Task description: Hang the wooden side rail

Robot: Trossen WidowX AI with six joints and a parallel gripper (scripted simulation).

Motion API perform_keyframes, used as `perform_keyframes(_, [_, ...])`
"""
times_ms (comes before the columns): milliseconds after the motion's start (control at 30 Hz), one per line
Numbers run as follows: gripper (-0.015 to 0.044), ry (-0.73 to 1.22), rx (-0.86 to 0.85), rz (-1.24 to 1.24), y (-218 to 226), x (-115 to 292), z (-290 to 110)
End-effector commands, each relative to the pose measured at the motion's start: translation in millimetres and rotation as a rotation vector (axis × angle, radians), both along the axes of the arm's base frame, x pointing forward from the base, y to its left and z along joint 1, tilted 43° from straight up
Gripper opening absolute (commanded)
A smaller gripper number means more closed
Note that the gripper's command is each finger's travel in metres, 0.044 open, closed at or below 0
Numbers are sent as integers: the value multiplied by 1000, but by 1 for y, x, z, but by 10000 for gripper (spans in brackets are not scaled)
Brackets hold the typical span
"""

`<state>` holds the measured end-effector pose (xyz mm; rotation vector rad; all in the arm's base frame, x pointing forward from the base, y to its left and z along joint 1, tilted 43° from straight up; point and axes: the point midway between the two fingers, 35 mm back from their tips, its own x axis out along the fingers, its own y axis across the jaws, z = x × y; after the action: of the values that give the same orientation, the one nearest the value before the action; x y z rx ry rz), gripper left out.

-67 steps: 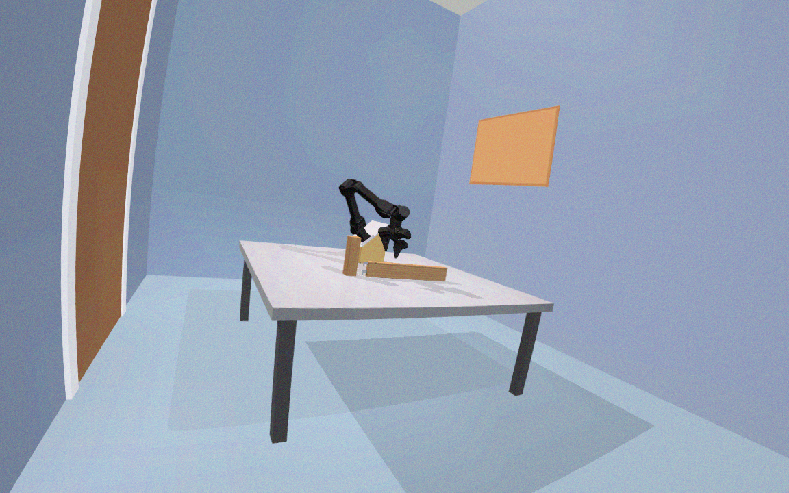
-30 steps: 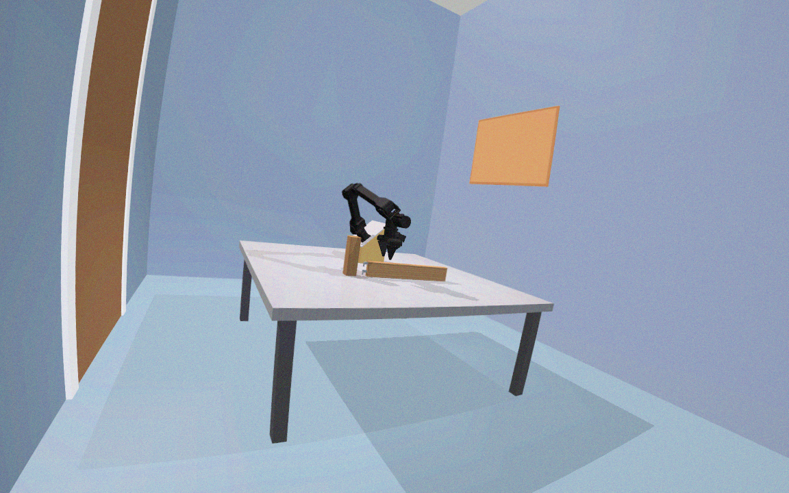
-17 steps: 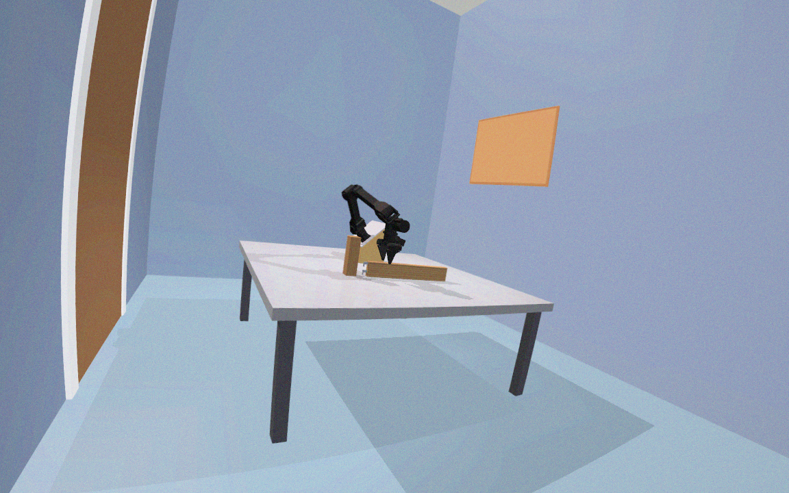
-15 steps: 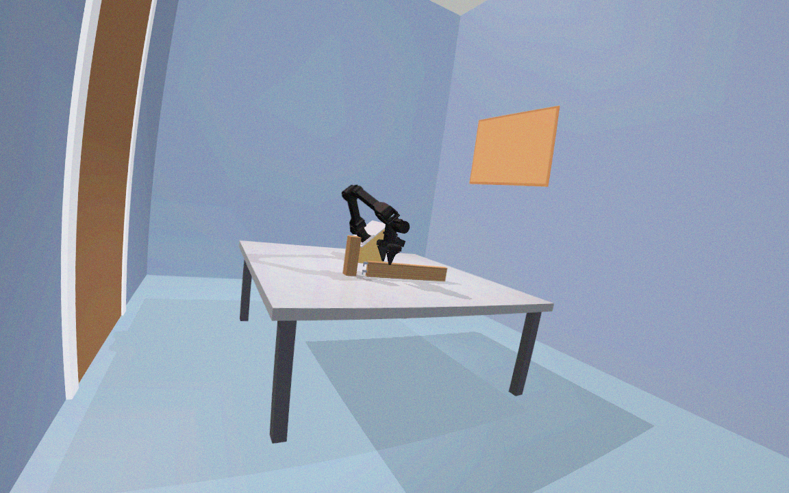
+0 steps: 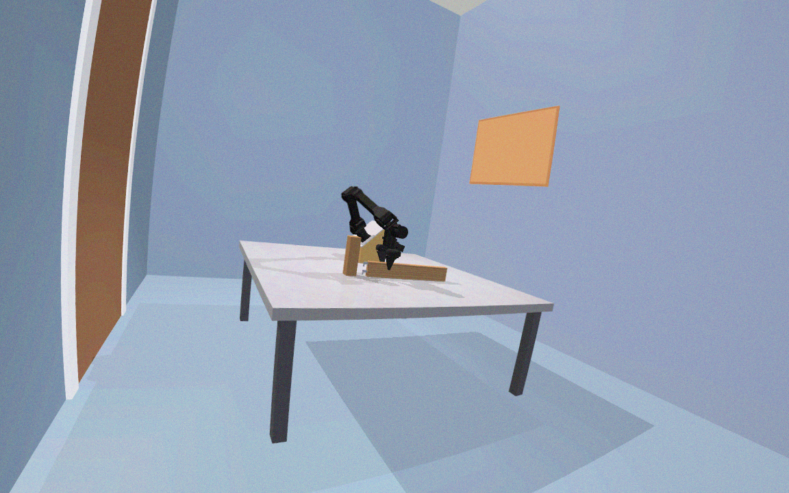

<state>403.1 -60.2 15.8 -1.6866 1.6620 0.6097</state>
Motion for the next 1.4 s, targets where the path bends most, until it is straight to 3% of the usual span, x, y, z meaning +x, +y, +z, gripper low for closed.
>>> perform_keyframes(0, [440, 8, -5, 3, -4, -2, -5])
perform_keyframes(467, [440, 11, -7, 5, -18, -2, -19])
perform_keyframes(867, [125, 11, -7, 5, -18, -2, -19])
perform_keyframes(1033, [92, 11, -7, 5, -18, -2, -19])
perform_keyframes(1167, [0, 11, -7, 5, -18, -2, -19])
perform_keyframes(1367, [0, 12, -8, 6, -18, -2, -19])
